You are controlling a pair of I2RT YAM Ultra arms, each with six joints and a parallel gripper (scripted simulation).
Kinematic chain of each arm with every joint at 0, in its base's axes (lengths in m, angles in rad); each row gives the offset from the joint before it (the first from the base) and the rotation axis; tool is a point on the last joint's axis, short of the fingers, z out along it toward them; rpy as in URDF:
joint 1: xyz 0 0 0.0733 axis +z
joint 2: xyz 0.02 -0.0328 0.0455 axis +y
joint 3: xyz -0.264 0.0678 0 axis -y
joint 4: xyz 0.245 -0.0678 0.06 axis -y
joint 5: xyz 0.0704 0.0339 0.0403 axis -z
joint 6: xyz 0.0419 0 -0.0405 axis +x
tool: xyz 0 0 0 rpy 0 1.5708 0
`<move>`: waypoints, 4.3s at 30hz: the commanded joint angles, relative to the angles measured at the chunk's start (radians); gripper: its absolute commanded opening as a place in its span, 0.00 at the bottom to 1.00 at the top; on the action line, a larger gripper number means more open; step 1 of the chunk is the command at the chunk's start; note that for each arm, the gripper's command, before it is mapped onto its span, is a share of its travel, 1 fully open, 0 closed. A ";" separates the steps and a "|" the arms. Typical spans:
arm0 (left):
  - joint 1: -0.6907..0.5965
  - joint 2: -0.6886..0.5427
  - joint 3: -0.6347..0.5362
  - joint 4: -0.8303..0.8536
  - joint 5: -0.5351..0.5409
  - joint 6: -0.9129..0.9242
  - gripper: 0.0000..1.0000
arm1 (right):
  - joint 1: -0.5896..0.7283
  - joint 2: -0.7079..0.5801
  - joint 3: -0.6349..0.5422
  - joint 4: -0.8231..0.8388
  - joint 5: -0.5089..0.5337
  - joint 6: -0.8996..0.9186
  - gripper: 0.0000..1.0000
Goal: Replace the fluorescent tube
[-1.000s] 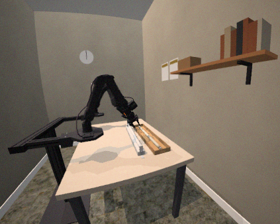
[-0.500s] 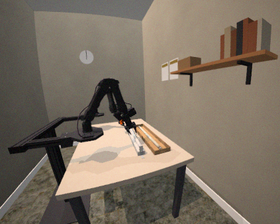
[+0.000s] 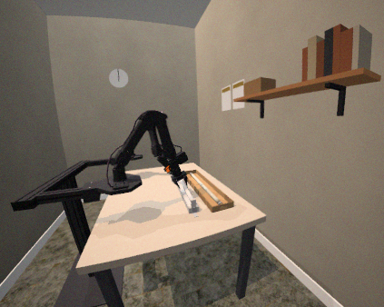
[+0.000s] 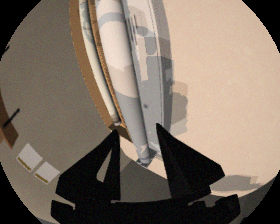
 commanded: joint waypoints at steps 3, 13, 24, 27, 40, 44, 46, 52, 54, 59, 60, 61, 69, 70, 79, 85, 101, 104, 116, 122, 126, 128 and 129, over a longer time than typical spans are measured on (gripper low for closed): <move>0.013 0.029 0.048 0.002 0.018 0.020 0.49 | -0.012 0.019 0.050 0.031 -0.017 -0.014 0.49; 0.048 0.114 0.125 0.034 0.036 0.049 0.49 | 0.001 0.090 0.085 0.082 -0.022 -0.004 0.49; 0.040 0.107 0.079 0.031 0.024 0.028 0.49 | -0.019 0.068 0.081 0.083 -0.021 -0.012 0.49; 0.043 0.066 0.113 0.022 0.024 0.034 0.49 | -0.019 0.069 0.057 0.086 -0.021 -0.015 0.49; 0.039 0.074 0.097 0.022 0.020 0.035 0.11 | -0.019 0.069 0.054 0.077 -0.021 -0.015 0.49; 0.039 0.074 0.097 0.022 0.020 0.035 0.11 | -0.019 0.069 0.054 0.077 -0.021 -0.015 0.49; 0.039 0.074 0.097 0.022 0.020 0.035 0.11 | -0.019 0.069 0.054 0.077 -0.021 -0.015 0.49; 0.039 0.074 0.097 0.022 0.020 0.035 0.11 | -0.019 0.069 0.054 0.077 -0.021 -0.015 0.11; 0.036 0.085 0.097 0.025 0.022 0.035 0.11 | -0.016 0.076 0.067 0.089 -0.012 -0.009 0.11; 0.039 0.074 0.097 0.022 0.023 0.034 0.11 | -0.019 0.067 0.078 0.090 -0.012 -0.005 0.11; 0.039 0.074 0.097 0.022 0.023 0.034 0.11 | -0.019 0.067 0.078 0.090 -0.012 -0.005 0.11; 0.039 0.074 0.097 0.022 0.023 0.034 0.11 | -0.019 0.067 0.078 0.090 -0.012 -0.005 0.11; 0.039 0.074 0.097 0.022 0.023 0.034 0.11 | -0.019 0.067 0.078 0.090 -0.012 -0.005 0.11; 0.039 0.074 0.097 0.022 0.023 0.034 0.11 | -0.019 0.067 0.078 0.090 -0.012 -0.005 0.11; 0.055 0.061 0.124 -0.016 0.046 0.024 0.11 | -0.029 0.070 0.095 0.021 -0.030 -0.005 0.11; 0.055 0.070 0.140 -0.045 0.042 0.019 0.11 | -0.024 0.083 0.120 -0.004 -0.035 -0.006 0.11; 0.080 0.055 0.223 -0.265 0.138 -0.005 0.11 | -0.049 0.134 0.241 -0.240 -0.079 -0.024 0.11; 0.080 0.057 0.228 -0.235 0.118 -0.002 0.11 | -0.050 0.129 0.245 -0.202 -0.072 -0.015 0.11; 0.112 0.096 0.357 -0.496 0.233 -0.016 0.11 | -0.070 0.192 0.415 -0.481 -0.123 -0.035 0.11; 0.121 0.096 0.402 -0.548 0.252 -0.015 0.11 | -0.075 0.213 0.468 -0.535 -0.130 -0.038 0.11; 0.128 0.111 0.436 -0.595 0.271 -0.015 0.11 | -0.080 0.228 0.509 -0.585 -0.137 -0.041 0.11; 0.131 0.117 0.456 -0.625 0.283 -0.015 0.11 | -0.083 0.240 0.533 -0.617 -0.143 -0.042 0.11; 0.134 0.119 0.467 -0.641 0.289 -0.015 0.11 | -0.084 0.246 0.546 -0.634 -0.145 -0.043 0.11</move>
